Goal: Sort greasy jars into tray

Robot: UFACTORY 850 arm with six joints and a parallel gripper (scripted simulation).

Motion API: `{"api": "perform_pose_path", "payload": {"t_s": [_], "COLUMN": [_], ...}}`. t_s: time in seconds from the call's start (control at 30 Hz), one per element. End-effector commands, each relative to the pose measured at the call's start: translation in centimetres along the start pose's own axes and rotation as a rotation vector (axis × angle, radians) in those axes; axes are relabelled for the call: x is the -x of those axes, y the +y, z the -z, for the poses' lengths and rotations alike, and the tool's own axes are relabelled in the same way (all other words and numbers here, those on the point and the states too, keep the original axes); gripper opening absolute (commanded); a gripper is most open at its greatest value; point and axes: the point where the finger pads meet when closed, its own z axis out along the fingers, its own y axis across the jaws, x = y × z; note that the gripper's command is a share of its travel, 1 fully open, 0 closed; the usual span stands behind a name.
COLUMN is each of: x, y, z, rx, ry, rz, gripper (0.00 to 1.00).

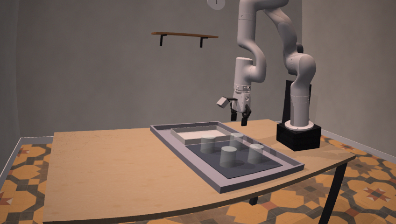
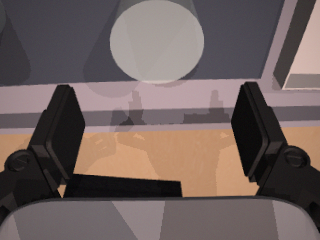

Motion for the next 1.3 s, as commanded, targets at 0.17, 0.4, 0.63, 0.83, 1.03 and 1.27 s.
{"api": "perform_pose_path", "payload": {"t_s": [0.17,0.4,0.63,0.83,1.03,1.27], "x": [0.0,0.0,0.0,0.0,0.0,0.0], "y": [0.0,0.0,0.0,0.0,0.0,-0.1], "z": [-4.4,-4.4,-5.6,-6.8,-7.6,-9.0], "rx": [-0.014,-0.014,-0.014,-0.014,-0.014,-0.014], "ry": [-0.01,-0.01,-0.01,-0.01,-0.01,-0.01], "rz": [0.001,0.001,0.001,0.001,0.001,0.001], "gripper": [1.0,1.0,1.0,1.0,1.0,1.0]}}
